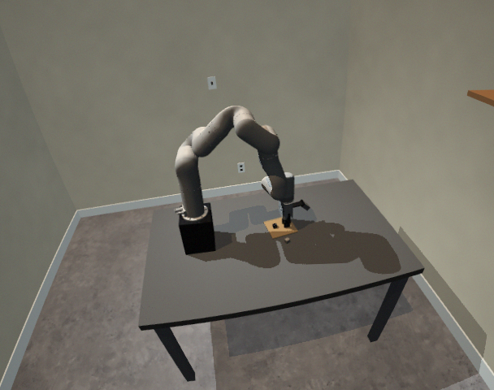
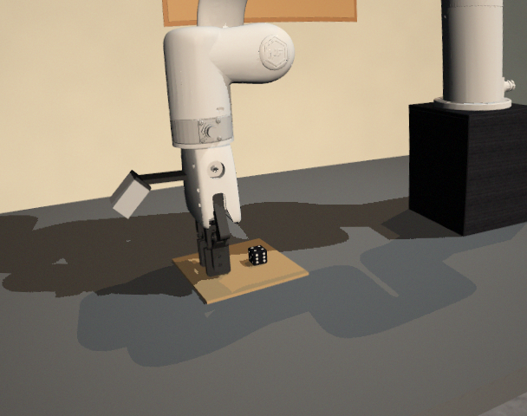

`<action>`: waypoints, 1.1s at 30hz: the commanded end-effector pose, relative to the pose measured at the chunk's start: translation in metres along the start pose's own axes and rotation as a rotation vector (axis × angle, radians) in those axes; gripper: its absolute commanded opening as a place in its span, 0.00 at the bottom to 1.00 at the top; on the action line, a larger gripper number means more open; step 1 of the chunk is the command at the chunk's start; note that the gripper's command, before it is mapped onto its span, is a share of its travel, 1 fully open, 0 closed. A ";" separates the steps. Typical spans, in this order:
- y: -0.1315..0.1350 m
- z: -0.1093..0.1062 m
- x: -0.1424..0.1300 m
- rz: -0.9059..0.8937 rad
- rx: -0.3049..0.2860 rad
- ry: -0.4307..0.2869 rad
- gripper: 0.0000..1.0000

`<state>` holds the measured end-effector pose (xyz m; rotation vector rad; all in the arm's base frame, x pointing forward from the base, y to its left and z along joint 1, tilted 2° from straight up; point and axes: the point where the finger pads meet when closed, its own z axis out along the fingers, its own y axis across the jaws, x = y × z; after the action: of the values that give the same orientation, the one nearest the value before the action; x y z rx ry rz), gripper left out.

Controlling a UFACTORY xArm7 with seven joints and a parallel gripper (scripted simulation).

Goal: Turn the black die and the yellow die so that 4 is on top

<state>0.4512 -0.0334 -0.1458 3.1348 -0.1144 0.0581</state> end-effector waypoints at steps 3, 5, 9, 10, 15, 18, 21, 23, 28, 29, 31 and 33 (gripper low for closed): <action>0.000 -0.001 0.002 0.000 0.000 0.004 0.32; 0.000 -0.001 0.002 0.000 0.000 0.004 0.32; 0.000 -0.001 0.002 0.000 0.000 0.004 0.36; 0.000 -0.001 0.002 0.000 0.000 0.004 0.36; 0.000 -0.001 0.002 0.000 0.000 0.004 0.36; 0.000 -0.001 0.002 0.000 0.000 0.004 0.36; 0.000 -0.004 0.002 0.000 0.000 0.004 0.36; 0.000 -0.006 0.002 0.000 0.000 0.004 0.36; 0.000 -0.020 0.002 0.000 0.000 0.004 0.36; 0.000 -0.024 0.002 0.000 0.000 0.004 0.36; 0.000 -0.034 0.002 0.000 0.000 0.004 0.36; 0.000 -0.045 0.002 0.000 0.000 0.004 0.36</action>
<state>0.4503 -0.0333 -0.1202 3.1343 -0.1141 0.0579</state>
